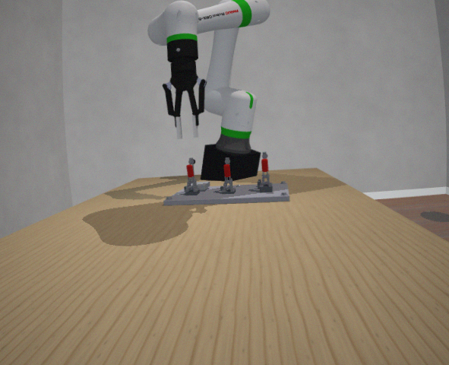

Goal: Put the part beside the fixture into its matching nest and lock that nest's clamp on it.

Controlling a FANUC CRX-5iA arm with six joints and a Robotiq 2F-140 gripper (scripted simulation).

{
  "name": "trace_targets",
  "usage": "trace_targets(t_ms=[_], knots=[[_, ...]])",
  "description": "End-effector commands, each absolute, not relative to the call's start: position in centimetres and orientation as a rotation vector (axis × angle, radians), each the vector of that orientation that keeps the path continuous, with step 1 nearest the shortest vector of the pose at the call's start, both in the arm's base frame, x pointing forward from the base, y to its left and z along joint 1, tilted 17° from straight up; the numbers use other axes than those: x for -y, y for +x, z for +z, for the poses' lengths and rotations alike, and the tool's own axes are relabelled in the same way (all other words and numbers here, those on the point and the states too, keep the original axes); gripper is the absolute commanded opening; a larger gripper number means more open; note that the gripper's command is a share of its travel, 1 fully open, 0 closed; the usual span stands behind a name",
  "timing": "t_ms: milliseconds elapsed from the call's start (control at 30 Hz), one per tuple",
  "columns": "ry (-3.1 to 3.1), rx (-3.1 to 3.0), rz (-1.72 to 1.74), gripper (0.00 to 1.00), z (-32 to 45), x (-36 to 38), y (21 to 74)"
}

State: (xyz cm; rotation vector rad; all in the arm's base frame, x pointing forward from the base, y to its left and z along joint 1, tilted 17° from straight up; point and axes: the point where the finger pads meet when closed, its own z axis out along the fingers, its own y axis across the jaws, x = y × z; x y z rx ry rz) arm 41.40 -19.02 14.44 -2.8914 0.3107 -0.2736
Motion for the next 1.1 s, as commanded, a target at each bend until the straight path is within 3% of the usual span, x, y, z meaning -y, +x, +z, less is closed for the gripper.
trace_targets(t_ms=[0, 1067], knots=[[-2.892, -0.311, -0.274, 0.28, 14.5, 19.0, 41.5], [-2.892, -0.311, -0.274, 0.28, 8.8, 17.9, 42.7]])
